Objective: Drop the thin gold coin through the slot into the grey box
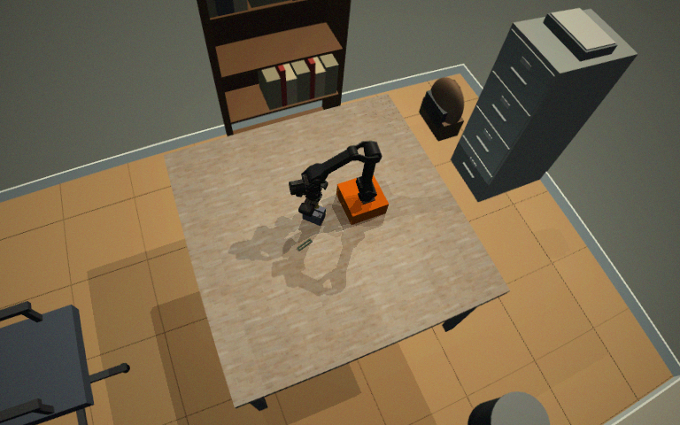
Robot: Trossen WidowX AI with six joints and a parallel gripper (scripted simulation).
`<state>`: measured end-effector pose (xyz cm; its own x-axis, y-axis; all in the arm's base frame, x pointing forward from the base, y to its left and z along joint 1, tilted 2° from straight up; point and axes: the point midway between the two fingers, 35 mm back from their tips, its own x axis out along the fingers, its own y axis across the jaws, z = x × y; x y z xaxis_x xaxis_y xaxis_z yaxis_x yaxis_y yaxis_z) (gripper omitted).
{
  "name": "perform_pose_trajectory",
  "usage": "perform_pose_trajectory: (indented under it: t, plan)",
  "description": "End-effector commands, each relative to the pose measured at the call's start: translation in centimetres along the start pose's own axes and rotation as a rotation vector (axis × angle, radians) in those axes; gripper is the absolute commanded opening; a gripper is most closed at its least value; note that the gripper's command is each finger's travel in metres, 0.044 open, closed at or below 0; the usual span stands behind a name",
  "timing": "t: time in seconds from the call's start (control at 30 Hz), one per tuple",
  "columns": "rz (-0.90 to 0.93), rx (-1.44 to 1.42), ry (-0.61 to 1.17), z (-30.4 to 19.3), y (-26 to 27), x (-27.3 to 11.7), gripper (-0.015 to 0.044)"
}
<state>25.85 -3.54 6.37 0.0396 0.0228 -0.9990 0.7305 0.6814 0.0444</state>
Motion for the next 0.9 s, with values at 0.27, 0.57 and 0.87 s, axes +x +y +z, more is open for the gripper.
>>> perform_pose_trajectory:
  t: [0.27,0.57,0.87]
  plan:
    - [0.001,-0.002,-0.003,-0.03,-0.29,0.28,0.0]
    - [0.001,-0.005,-0.003,-0.13,-0.3,0.37,0.0]
    - [0.001,-0.001,-0.003,-0.23,-0.44,0.22,0.0]
